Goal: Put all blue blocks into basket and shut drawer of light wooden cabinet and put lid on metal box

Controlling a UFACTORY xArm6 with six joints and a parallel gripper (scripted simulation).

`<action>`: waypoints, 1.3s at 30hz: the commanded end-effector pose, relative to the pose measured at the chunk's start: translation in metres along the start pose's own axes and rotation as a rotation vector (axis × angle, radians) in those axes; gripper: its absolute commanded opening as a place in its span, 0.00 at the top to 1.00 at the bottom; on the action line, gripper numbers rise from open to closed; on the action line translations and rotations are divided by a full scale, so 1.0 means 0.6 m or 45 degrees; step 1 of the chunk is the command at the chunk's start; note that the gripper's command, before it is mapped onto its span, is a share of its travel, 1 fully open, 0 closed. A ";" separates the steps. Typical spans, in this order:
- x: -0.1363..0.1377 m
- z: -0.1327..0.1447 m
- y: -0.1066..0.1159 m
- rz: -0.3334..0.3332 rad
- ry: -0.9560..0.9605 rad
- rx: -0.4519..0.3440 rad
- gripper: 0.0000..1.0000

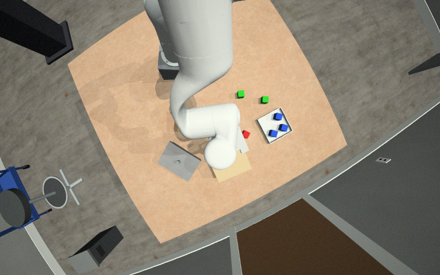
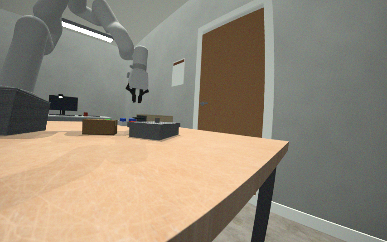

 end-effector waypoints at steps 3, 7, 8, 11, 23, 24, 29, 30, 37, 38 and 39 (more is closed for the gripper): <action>0.001 0.000 0.030 0.004 0.000 -0.001 0.76; 0.001 0.000 0.034 0.004 0.000 -0.001 0.76; 0.001 0.000 0.035 0.004 0.000 -0.001 0.76; 0.001 0.000 0.038 0.004 0.000 -0.001 0.76; -0.076 -0.021 0.080 0.004 0.000 -0.001 0.76; -0.076 -0.021 0.080 0.004 0.000 -0.001 0.76; -0.097 -0.026 0.087 0.004 0.000 -0.001 0.76; -0.097 -0.026 0.087 0.004 0.000 -0.001 0.76; -0.097 -0.026 0.087 0.004 0.000 -0.001 0.76; -0.097 -0.026 0.087 0.004 0.000 -0.001 0.76; -0.097 -0.026 0.087 0.004 0.000 -0.001 0.76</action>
Point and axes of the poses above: the point where the finger pads meet when closed, its own y axis back along the fingers, its own x axis across the jaws, z = x × y, the point moved 10 cm from there along y, back along the fingers, and after that the axes turned 11 degrees about y, right-handed, at the moved point
